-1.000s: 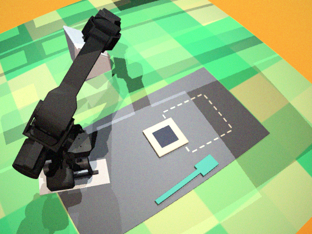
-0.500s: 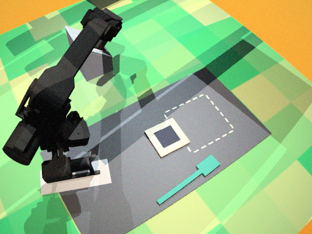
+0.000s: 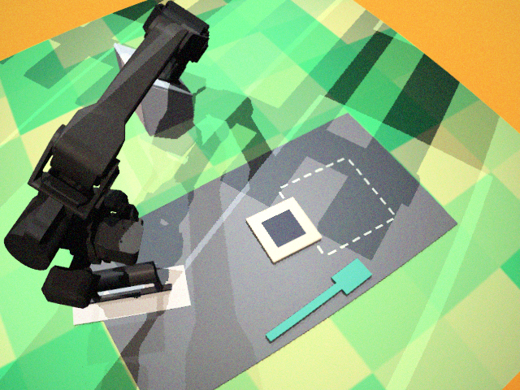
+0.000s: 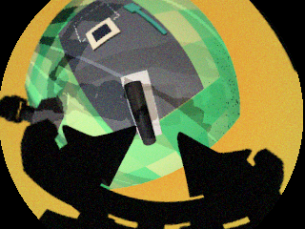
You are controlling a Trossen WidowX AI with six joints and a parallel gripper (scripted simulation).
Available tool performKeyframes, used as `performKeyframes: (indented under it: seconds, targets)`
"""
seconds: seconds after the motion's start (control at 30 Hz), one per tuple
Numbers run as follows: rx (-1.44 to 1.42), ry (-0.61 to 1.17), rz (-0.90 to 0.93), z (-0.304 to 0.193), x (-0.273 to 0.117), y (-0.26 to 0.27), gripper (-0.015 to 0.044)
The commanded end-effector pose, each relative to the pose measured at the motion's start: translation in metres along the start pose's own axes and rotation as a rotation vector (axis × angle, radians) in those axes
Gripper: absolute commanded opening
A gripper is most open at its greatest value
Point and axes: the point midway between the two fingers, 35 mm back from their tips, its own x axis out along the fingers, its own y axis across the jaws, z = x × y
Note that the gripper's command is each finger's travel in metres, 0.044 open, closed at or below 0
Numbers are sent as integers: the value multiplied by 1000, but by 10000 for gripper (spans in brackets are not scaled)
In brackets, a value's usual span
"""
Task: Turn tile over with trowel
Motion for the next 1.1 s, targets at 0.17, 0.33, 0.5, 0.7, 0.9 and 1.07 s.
performKeyframes:
  seconds: [0.17, 0.33, 0.5, 0.7, 0.9, 1.07]
  targets:
    - [308, -28, -79, -5, 8, -5, 300]
    - [465, -51, -118, -7, 11, -7, 300]
    - [628, -83, -155, -9, 13, -8, 300]
    - [826, -133, -194, -11, 15, -9, 300]
    - [1021, -193, -225, -12, 17, -8, 300]
    - [1182, -251, -243, -12, 18, -6, 300]
